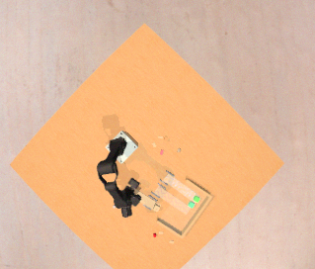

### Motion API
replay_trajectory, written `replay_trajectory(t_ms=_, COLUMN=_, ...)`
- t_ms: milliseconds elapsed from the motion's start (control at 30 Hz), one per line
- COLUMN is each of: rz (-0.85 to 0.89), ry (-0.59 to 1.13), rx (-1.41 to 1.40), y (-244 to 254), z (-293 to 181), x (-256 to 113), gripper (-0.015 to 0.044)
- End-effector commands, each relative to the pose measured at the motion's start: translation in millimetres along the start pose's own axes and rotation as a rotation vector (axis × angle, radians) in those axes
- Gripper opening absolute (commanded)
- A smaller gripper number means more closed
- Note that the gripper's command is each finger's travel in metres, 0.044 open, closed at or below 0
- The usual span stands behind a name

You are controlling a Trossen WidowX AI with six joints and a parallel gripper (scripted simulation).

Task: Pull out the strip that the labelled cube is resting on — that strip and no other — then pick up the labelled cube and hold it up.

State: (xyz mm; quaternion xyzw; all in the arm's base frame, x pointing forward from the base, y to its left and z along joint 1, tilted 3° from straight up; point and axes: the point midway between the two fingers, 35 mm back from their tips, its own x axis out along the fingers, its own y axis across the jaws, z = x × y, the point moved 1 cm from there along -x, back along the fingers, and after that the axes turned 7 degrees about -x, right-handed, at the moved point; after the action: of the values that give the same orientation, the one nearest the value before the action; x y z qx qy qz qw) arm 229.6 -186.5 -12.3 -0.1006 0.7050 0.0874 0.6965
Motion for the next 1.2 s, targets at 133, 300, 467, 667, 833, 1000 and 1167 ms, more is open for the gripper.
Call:
replay_trajectory(t_ms=133, rz=0.008, ry=0.024, rx=0.002, y=3.5, z=-7.0, x=3.9, gripper=0.0000)
replay_trajectory(t_ms=300, rz=0.008, ry=0.024, rx=0.002, y=3.5, z=-7.0, x=3.9, gripper=0.0000)
replay_trajectory(t_ms=467, rz=0.008, ry=0.024, rx=0.002, y=3.5, z=-7.0, x=3.9, gripper=0.0000)
replay_trajectory(t_ms=667, rz=0.001, ry=0.001, rx=0.001, y=-0.1, z=-0.2, x=-2.1, gripper=0.0000)
replay_trajectory(t_ms=833, rz=0.007, ry=0.023, rx=0.002, y=-0.8, z=1.8, x=-43.5, gripper=0.0000)
replay_trajectory(t_ms=1000, rz=0.007, ry=0.022, rx=-0.013, y=-1.1, z=4.5, x=-43.2, gripper=0.0026)
replay_trajectory(t_ms=1167, rz=0.008, ry=0.020, rx=-0.118, y=-3.6, z=28.8, x=-44.1, gripper=0.0157)
